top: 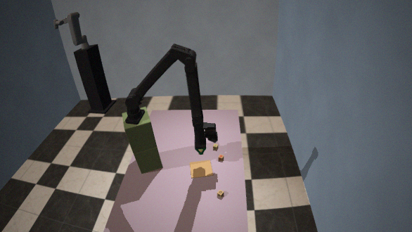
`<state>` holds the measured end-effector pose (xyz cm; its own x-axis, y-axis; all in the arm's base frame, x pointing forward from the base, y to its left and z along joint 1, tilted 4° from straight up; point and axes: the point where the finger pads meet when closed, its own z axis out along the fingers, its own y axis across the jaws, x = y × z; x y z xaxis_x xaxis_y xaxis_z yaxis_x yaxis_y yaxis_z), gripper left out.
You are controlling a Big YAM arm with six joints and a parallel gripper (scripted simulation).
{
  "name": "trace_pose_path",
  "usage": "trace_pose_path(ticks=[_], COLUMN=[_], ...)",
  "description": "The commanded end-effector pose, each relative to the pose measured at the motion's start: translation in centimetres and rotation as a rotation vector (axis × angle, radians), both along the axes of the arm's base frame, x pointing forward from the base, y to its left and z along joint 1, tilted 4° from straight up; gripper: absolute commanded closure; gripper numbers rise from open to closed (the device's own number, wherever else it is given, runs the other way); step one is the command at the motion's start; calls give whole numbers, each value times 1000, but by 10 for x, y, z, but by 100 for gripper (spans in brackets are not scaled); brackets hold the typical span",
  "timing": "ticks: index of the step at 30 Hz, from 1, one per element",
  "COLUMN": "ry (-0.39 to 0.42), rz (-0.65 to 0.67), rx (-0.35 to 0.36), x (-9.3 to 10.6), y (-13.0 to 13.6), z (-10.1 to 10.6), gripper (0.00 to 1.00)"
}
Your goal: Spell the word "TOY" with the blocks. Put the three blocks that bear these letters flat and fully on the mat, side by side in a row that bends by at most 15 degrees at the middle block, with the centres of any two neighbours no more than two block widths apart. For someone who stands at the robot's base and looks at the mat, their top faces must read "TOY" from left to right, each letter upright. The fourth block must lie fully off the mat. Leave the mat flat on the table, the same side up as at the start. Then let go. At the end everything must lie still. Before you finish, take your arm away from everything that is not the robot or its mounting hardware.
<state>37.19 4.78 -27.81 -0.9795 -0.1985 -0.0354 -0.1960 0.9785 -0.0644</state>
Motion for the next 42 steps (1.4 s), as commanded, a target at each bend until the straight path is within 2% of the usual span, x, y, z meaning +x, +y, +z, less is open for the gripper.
trace_pose_path(ticks=[1, 12, 18, 23, 25, 38, 42], ry=[7, 6, -21, -19, -19, -15, -15], rz=[-150, -150, -150, -152, -152, -152, -152], rx=[-5, -3, 4, 3, 3, 2, 2], x=[-6, -6, 3, 3, 3, 4, 4], y=[6, 7, 8, 3, 3, -6, -6], z=[-5, -5, -11, -28, -28, -87, -93], gripper=[74, 74, 74, 74, 74, 74, 74])
